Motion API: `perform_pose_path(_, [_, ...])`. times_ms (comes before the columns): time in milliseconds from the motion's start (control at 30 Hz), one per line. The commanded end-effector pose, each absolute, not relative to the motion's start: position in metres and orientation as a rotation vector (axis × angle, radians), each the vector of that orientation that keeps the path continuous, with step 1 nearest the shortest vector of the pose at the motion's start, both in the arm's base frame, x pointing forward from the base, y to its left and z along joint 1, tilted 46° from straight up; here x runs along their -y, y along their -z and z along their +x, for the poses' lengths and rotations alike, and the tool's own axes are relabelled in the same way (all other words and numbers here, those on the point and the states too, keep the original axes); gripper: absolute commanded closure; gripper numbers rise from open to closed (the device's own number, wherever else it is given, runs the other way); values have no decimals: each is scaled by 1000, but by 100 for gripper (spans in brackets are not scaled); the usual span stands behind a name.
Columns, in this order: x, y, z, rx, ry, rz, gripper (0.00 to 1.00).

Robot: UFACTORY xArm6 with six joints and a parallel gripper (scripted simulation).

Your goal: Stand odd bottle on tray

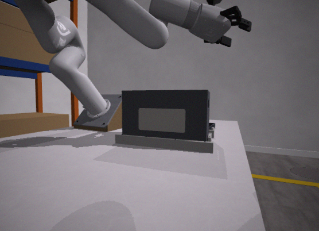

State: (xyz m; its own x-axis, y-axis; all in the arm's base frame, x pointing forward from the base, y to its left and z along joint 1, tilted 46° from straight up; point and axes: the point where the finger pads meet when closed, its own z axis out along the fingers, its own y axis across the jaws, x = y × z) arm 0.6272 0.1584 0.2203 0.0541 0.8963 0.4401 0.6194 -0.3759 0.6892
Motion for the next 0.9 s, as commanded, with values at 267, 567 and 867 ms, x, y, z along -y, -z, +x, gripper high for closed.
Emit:
perform_pose_path(267, [-160,-222,628,-1529,-1238,2019,0])
perform_pose_path(567, [-160,-222,628,-1529,-1238,2019,0])
perform_pose_path(867, [-165,-194,609,-1588,-1040,2127,0])
